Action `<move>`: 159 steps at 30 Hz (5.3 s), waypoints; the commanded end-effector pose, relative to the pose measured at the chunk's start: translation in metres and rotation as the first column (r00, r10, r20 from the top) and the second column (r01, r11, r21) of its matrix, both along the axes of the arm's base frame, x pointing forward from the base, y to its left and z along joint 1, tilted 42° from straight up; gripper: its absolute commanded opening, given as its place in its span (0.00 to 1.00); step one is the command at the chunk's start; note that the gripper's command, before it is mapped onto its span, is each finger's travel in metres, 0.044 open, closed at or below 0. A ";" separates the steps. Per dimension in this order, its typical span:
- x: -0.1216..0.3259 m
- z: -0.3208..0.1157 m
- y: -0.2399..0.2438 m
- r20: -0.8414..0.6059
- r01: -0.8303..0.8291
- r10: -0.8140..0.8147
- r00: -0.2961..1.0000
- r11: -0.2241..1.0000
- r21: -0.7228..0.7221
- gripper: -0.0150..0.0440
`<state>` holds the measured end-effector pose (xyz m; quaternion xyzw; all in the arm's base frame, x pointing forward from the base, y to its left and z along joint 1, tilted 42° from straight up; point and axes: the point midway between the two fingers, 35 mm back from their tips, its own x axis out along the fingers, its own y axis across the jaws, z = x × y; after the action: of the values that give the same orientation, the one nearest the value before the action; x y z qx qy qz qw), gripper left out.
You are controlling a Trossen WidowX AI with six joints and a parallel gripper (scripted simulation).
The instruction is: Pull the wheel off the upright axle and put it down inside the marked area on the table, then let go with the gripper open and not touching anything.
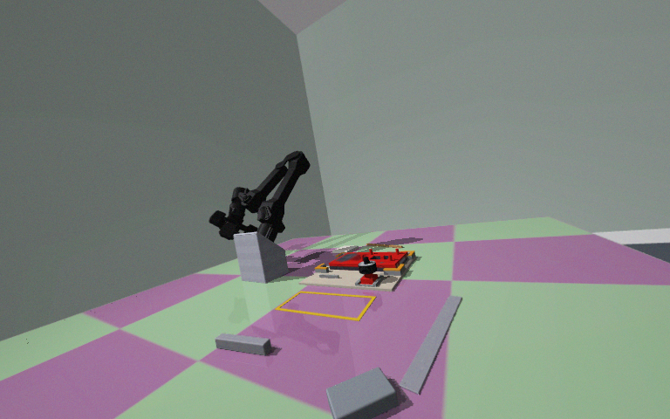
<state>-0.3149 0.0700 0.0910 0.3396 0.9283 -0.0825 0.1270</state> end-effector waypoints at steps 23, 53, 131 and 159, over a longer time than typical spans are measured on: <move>0.018 -0.057 -0.274 0.111 -0.543 0.666 0.737 0.682 -0.491 0.76; 0.296 -0.095 -0.436 0.373 -0.285 0.899 0.228 0.428 -0.858 0.76; 0.683 -0.108 -0.078 0.995 -0.233 0.011 0.097 0.972 0.012 0.54; 0.682 -0.102 -0.084 0.995 -0.231 0.010 0.098 0.973 0.013 0.25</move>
<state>0.3664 -0.0100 -0.0146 0.2406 0.6362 0.2544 0.6874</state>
